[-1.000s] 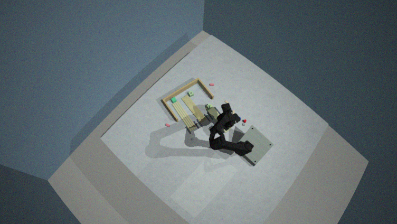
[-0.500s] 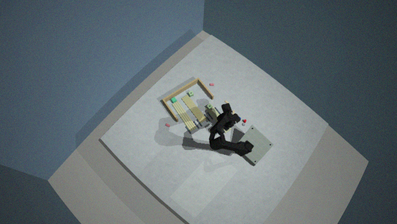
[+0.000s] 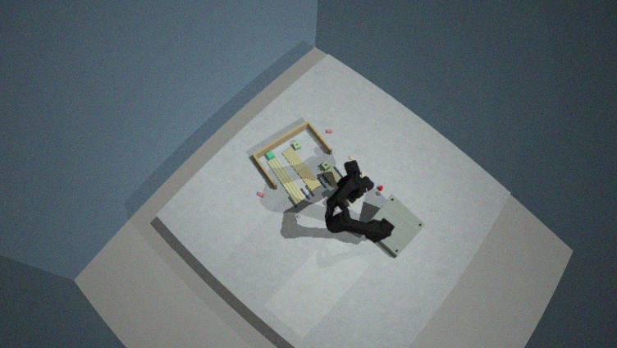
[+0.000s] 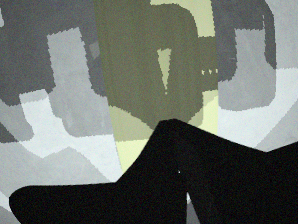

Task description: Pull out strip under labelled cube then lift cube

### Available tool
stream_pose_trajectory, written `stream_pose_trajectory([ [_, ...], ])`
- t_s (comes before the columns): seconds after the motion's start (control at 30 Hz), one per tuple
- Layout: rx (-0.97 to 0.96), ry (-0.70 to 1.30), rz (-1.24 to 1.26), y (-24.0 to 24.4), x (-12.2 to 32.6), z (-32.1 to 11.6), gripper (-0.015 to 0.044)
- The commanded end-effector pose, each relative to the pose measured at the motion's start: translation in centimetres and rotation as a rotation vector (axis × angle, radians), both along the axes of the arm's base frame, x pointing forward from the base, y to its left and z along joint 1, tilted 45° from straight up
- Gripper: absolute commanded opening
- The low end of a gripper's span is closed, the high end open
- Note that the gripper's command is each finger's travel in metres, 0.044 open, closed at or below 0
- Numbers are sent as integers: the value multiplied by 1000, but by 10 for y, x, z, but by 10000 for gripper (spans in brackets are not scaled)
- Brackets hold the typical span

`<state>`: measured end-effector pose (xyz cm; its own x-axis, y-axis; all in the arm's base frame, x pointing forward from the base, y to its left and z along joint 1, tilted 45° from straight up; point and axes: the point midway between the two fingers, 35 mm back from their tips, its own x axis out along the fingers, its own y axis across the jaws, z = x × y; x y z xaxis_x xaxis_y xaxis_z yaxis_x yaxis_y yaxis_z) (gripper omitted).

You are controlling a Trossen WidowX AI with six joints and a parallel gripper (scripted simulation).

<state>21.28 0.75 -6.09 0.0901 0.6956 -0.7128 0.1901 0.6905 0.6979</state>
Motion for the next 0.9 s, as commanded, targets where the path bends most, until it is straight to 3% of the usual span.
stream_pose_trajectory([
  [0.0,6,31,15,6,-11,-2,0],
  [0.37,3,30,15,-30,-1,30,0],
  [0.87,2,18,23,-45,59,28,394],
])
